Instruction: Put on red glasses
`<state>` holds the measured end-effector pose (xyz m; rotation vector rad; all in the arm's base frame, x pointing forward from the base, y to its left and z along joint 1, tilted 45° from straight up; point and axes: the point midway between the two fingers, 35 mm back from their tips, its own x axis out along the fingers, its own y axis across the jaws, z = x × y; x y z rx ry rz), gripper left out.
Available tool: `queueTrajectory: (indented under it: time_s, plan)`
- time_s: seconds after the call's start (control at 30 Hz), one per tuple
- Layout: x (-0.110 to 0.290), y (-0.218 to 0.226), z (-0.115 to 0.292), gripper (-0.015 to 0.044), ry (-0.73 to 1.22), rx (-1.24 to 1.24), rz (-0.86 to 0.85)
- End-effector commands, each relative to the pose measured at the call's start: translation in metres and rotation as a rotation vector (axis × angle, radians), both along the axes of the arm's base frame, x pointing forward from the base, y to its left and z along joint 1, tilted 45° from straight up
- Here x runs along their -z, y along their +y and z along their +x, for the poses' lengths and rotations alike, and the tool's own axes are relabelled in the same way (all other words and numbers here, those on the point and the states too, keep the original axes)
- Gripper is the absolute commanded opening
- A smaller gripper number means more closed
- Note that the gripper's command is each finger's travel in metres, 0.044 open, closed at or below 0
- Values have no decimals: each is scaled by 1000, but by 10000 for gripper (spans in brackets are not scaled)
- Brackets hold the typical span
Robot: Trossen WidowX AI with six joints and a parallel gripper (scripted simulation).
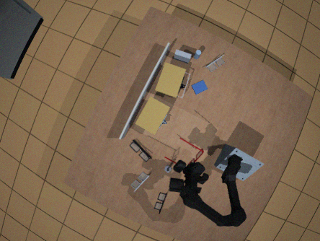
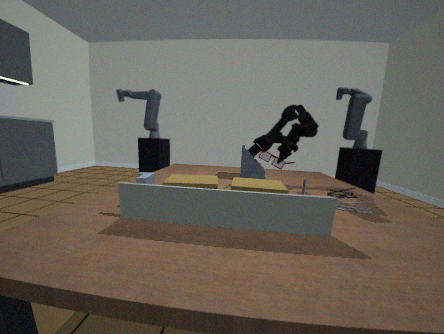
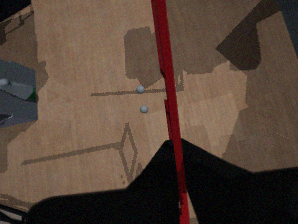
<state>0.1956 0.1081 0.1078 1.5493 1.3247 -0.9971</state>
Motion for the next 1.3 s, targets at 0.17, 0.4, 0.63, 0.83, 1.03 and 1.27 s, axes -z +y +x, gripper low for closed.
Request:
queueTrajectory:
  time_s: [0.17,0.4,0.63,0.83,1.03,1.27]
  plan:
    - [19,-8,18,0,75,-73,78]
    - [34,-18,30,0,114,-113,158]
    - [49,-30,41,0,130,-140,255]
    - [62,-42,50,0,123,-153,346]
    - [75,-54,58,0,97,-155,438]
    - [80,-50,58,0,81,-148,470]
